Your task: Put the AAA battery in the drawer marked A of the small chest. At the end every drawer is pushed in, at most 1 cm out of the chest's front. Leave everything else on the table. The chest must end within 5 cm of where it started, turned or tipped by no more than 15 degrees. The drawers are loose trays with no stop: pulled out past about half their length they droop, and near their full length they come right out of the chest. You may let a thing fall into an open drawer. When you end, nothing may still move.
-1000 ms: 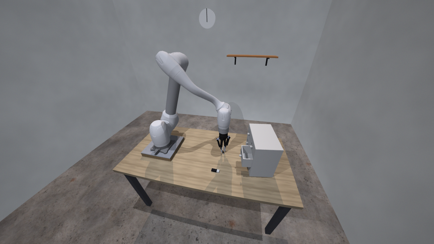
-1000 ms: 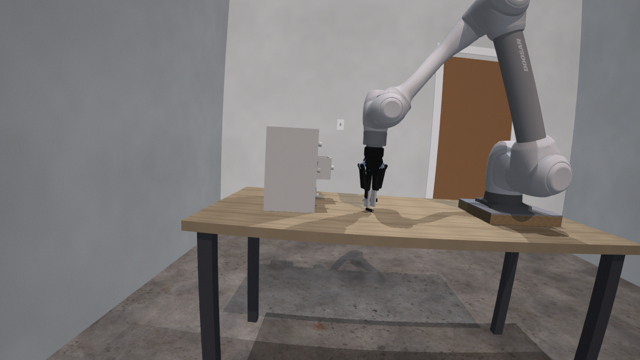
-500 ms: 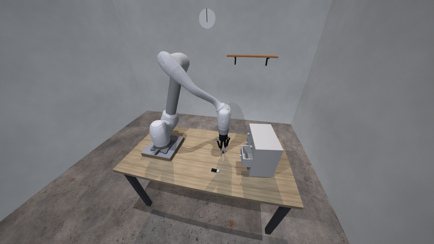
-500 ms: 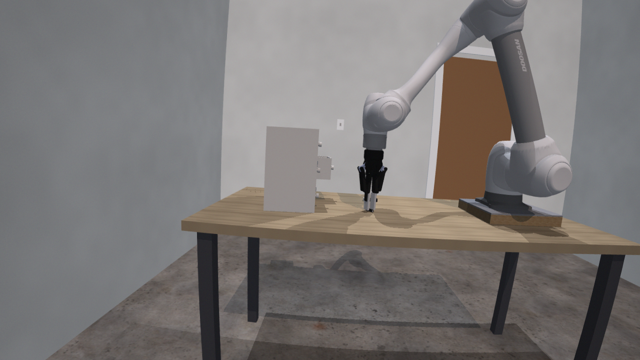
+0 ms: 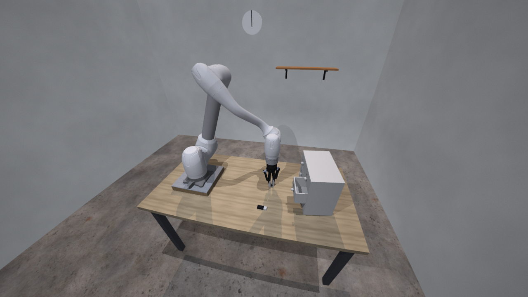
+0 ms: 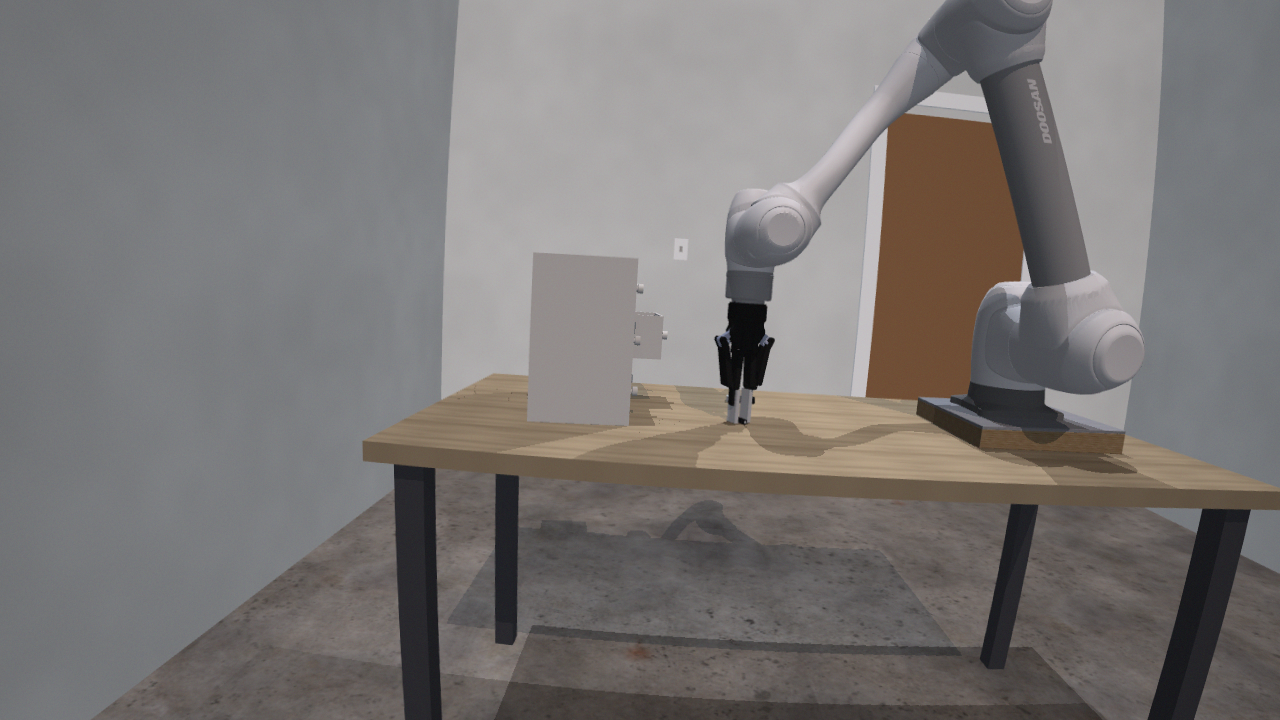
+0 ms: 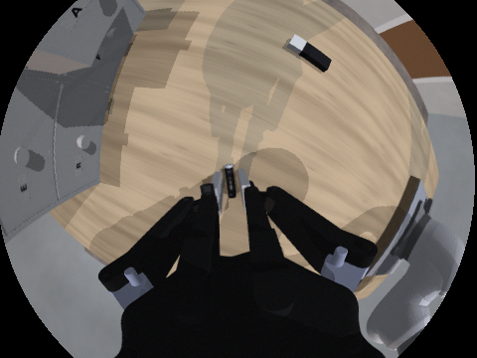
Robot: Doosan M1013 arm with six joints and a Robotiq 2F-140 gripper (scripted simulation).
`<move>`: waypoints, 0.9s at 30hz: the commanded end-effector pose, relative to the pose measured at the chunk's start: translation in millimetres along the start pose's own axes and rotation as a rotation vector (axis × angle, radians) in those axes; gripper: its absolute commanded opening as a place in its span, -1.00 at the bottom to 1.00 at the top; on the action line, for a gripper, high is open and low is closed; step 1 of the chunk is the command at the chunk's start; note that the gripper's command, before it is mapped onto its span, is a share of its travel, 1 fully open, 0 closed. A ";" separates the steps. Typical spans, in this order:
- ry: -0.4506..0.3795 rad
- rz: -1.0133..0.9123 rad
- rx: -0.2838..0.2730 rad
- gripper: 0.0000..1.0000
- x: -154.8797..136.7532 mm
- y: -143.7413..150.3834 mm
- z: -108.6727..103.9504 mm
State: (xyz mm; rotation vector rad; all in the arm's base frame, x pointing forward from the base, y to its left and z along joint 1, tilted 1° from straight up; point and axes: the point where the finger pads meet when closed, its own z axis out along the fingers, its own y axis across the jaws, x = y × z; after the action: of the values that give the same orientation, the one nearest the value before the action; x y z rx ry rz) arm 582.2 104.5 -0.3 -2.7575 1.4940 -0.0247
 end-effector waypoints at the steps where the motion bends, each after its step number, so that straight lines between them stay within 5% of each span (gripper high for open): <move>1: 0.000 0.000 0.000 -0.70 0.0 0.0 -0.1; 12: 0.000 0.000 0.000 -0.70 0.0 0.0 -0.1; 13: 0.000 0.000 0.000 -0.94 0.0 0.0 -0.1; 27: 0.000 0.000 0.000 -0.94 0.0 0.0 -0.1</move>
State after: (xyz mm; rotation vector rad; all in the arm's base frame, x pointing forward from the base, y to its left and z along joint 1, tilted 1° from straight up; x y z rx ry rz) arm 582.3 104.5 -0.2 -2.7575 1.4939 -0.0248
